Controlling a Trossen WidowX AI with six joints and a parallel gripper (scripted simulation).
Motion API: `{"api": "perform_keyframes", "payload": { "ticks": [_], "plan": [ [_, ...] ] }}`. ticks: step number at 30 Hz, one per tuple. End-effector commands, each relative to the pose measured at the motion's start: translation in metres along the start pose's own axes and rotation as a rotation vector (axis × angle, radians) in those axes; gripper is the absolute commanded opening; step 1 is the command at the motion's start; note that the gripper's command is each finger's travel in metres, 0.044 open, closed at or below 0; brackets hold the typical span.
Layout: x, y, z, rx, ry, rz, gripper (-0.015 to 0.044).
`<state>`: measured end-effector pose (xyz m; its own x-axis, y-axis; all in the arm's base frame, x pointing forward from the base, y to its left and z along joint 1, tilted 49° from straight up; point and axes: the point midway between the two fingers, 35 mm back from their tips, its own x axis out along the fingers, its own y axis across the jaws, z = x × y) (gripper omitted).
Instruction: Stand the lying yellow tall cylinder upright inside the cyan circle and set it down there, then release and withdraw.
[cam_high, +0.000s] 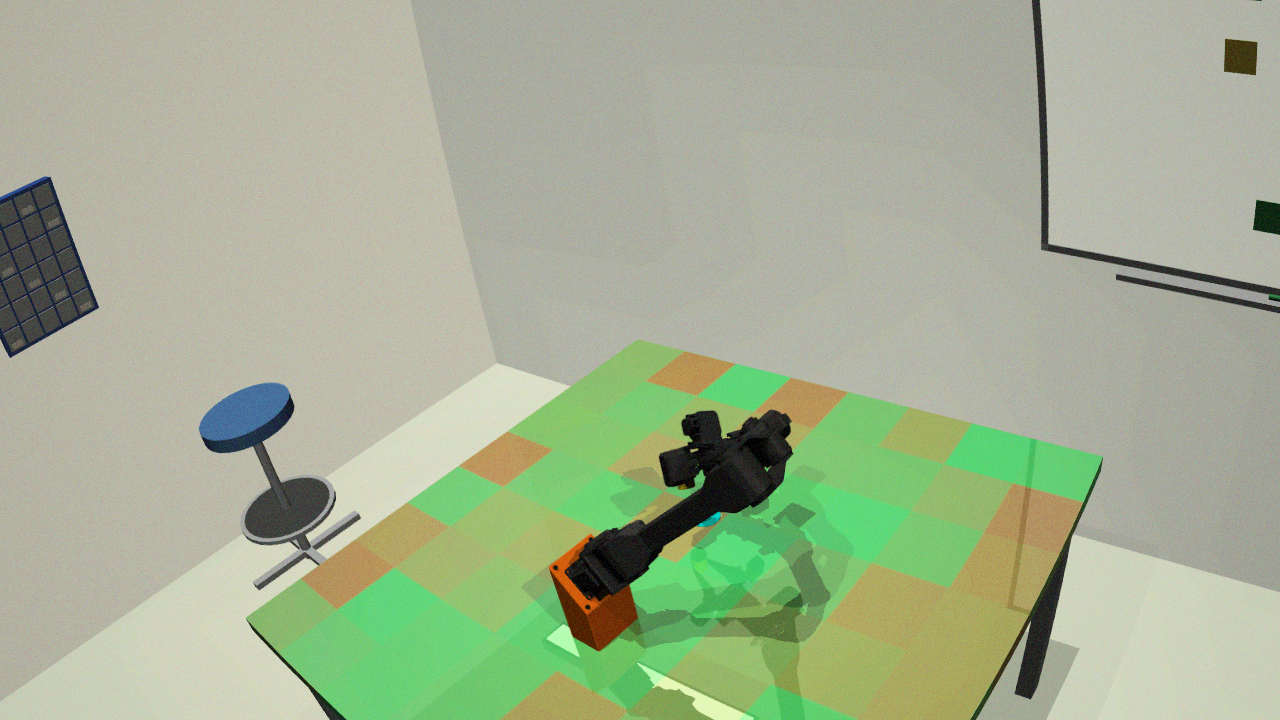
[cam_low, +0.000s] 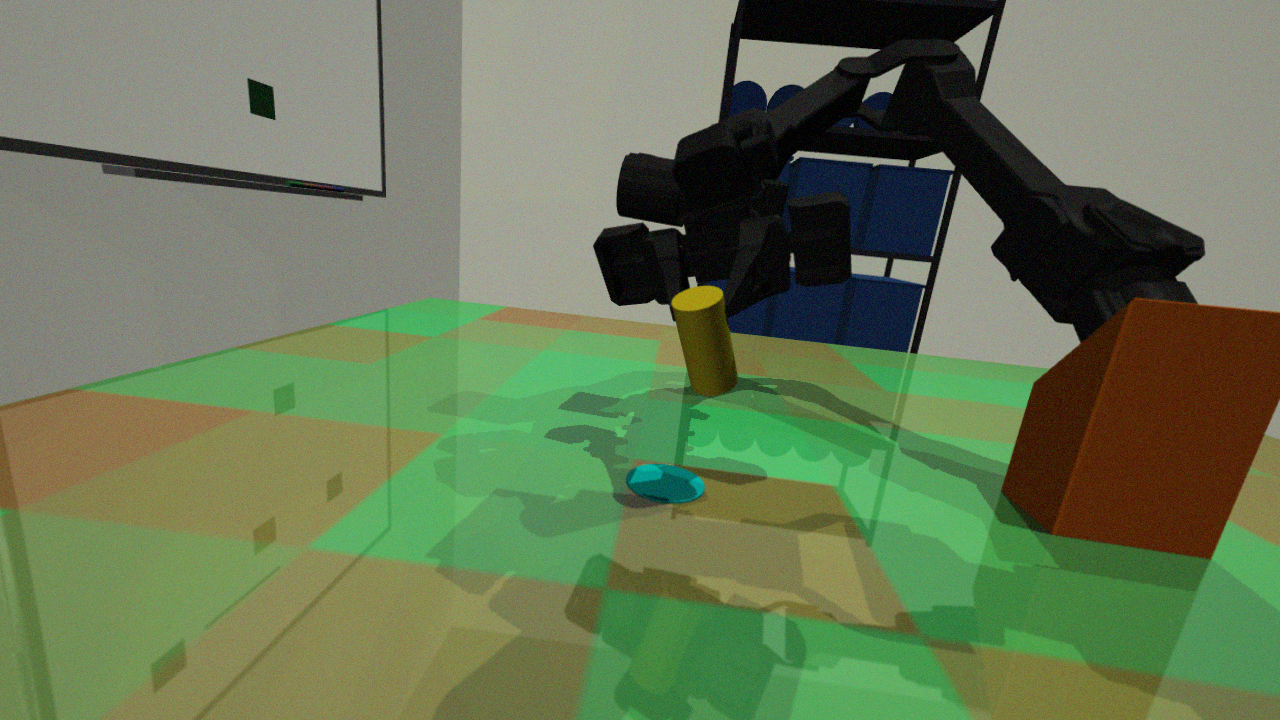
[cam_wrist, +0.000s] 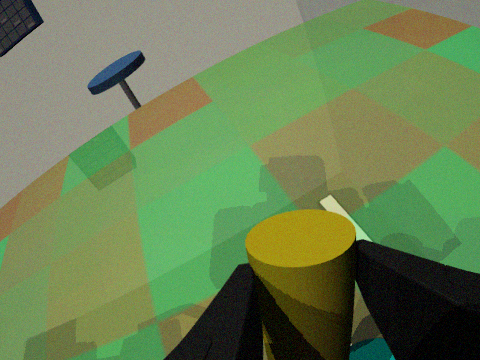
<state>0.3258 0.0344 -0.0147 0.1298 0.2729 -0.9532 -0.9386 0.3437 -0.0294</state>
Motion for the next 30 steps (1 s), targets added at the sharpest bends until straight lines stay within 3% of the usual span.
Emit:
{"api": "perform_keyframes", "payload": {
  "ticks": [1,30],
  "plan": [
    [-0.001,0.001,0.0,-0.01,-0.025,-0.003,0.0105],
    [-0.016,-0.002,0.002,-0.098,-0.22,-0.089,0.0105]
  ]
}}
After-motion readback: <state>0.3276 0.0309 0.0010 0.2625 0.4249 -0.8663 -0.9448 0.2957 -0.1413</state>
